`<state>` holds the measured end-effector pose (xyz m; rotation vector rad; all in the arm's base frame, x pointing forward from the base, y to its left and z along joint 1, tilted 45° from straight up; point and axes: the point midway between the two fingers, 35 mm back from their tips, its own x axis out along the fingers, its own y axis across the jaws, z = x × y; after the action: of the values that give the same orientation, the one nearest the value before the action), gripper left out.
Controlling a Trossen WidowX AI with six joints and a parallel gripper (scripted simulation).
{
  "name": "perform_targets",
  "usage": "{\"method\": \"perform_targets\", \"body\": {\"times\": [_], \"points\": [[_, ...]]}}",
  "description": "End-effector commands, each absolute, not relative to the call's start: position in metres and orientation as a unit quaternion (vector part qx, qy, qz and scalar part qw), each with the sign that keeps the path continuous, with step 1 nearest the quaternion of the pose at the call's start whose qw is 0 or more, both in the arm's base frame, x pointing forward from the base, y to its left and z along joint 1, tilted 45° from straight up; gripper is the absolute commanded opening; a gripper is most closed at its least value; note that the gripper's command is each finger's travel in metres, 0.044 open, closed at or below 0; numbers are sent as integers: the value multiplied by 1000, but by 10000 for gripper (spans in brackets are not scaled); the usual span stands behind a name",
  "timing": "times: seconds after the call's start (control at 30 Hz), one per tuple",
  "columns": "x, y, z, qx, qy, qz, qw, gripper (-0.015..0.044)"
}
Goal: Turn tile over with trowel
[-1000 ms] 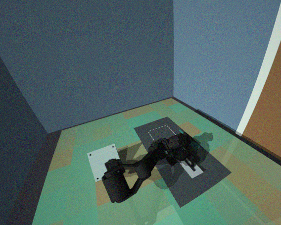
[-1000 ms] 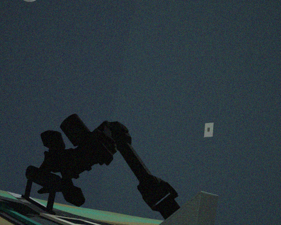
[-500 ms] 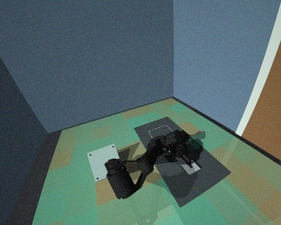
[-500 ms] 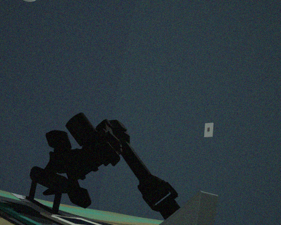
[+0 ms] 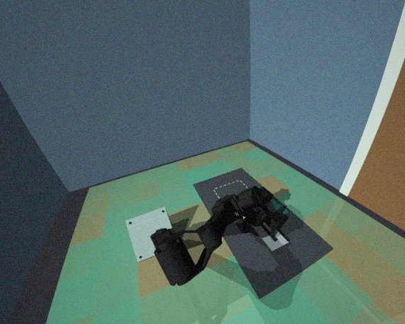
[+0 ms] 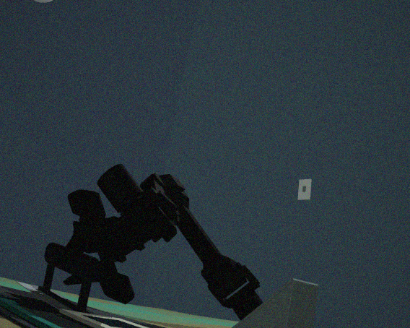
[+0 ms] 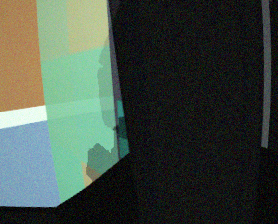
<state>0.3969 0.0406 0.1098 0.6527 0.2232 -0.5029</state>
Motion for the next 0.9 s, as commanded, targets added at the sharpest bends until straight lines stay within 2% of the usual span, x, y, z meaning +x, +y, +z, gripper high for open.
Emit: {"method": "perform_targets", "body": {"times": [0.0,0.87], "points": [[397,46,105,318,117,-236,911,0],[396,47,109,333,124,-234,905,0]]}}
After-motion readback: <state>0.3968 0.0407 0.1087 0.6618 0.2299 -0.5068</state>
